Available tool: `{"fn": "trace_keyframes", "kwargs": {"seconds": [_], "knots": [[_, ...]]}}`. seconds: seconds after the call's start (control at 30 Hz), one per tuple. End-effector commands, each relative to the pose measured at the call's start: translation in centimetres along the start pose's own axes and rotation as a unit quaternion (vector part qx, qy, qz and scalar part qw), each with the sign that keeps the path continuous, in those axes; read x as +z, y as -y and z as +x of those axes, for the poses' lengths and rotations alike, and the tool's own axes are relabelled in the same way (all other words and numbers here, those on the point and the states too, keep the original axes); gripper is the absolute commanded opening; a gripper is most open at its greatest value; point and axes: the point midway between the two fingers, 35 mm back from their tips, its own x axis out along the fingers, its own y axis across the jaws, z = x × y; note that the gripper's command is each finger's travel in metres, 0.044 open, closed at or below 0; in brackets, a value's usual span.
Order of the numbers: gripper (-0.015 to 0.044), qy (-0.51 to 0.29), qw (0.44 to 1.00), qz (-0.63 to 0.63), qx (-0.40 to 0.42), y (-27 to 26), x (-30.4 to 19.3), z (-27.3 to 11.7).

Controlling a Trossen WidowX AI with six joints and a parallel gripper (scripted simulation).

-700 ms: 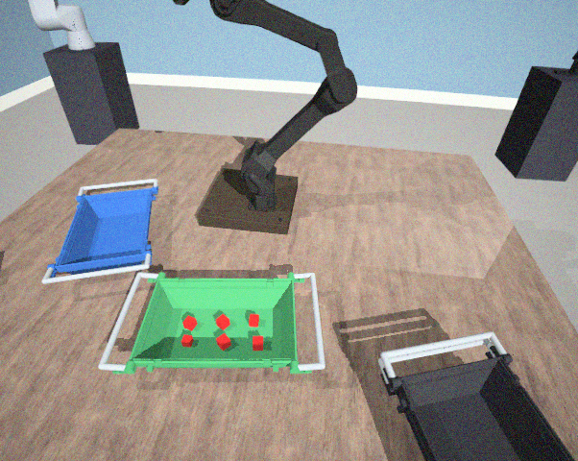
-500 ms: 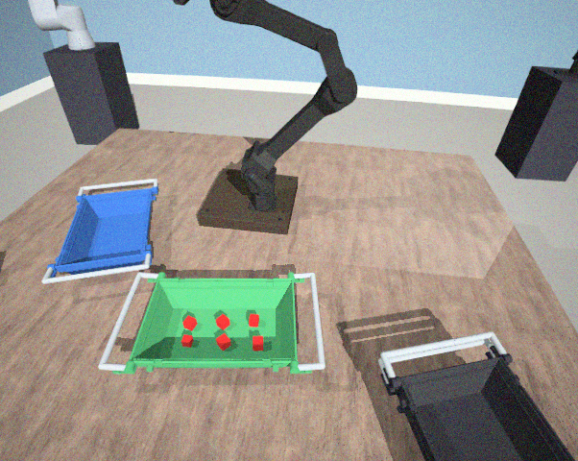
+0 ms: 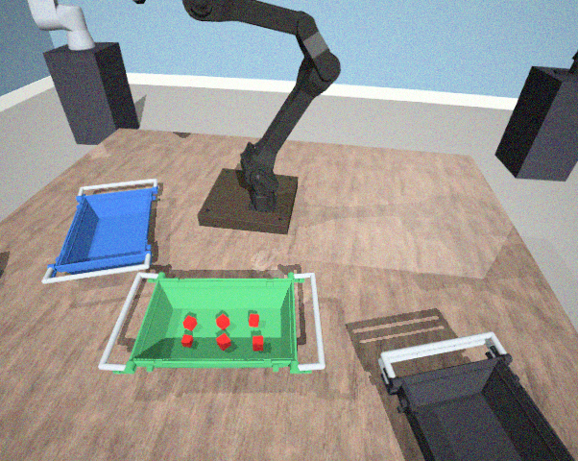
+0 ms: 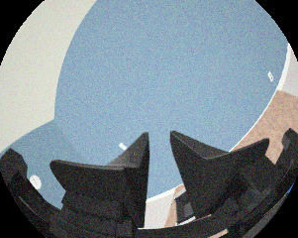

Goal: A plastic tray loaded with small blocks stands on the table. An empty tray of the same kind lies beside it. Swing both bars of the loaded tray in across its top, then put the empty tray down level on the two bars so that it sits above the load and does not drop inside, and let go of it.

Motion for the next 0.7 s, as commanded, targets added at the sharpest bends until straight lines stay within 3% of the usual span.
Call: {"fn": "trace_keyframes", "kwargs": {"seconds": [0.0,0.33,0.67], "knots": [[0.0088,0.008,0.999,0.046,0.016,1.9,1.2,1.9],[0.0088,0.008,0.992,0.126,0.014,6.8,0.9,7.5],[0.0088,-0.034,0.98,0.176,-0.087,14.4,-4.3,14.0]]}}
